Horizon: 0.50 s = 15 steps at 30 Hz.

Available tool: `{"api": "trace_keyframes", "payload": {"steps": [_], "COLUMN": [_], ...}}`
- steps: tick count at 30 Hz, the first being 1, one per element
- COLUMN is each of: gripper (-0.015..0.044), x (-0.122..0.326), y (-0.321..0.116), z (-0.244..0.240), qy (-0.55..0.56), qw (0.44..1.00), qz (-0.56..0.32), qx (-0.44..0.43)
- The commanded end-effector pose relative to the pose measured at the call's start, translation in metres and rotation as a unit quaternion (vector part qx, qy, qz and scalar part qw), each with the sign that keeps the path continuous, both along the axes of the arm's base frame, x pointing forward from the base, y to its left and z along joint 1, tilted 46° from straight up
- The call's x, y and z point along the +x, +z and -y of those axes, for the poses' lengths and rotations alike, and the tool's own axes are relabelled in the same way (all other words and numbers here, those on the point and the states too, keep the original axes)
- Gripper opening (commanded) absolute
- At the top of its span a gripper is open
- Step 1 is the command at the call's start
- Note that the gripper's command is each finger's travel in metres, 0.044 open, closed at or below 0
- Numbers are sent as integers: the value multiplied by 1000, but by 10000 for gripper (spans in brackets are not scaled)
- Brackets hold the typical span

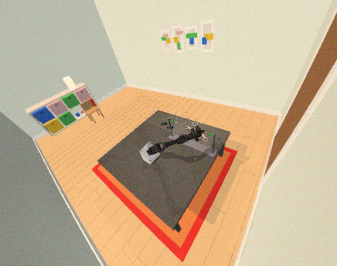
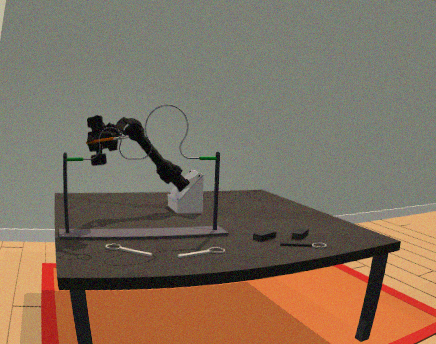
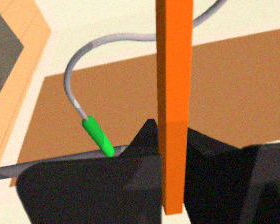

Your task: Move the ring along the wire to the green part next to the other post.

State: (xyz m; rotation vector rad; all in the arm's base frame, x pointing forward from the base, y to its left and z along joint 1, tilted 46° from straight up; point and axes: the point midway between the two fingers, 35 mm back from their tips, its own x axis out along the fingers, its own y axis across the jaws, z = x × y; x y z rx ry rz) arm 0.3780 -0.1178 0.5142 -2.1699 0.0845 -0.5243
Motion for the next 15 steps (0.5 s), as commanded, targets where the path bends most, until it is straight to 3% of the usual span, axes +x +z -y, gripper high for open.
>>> {"api": "trace_keyframes", "payload": {"steps": [1, 15], "gripper": [-150, -150], "x": [0, -1], "y": [3, 8], "z": [-4, -7], "qy": [2, 1], "qw": [999, 991], "qz": [5, 17], "qx": [-43, -134]}}
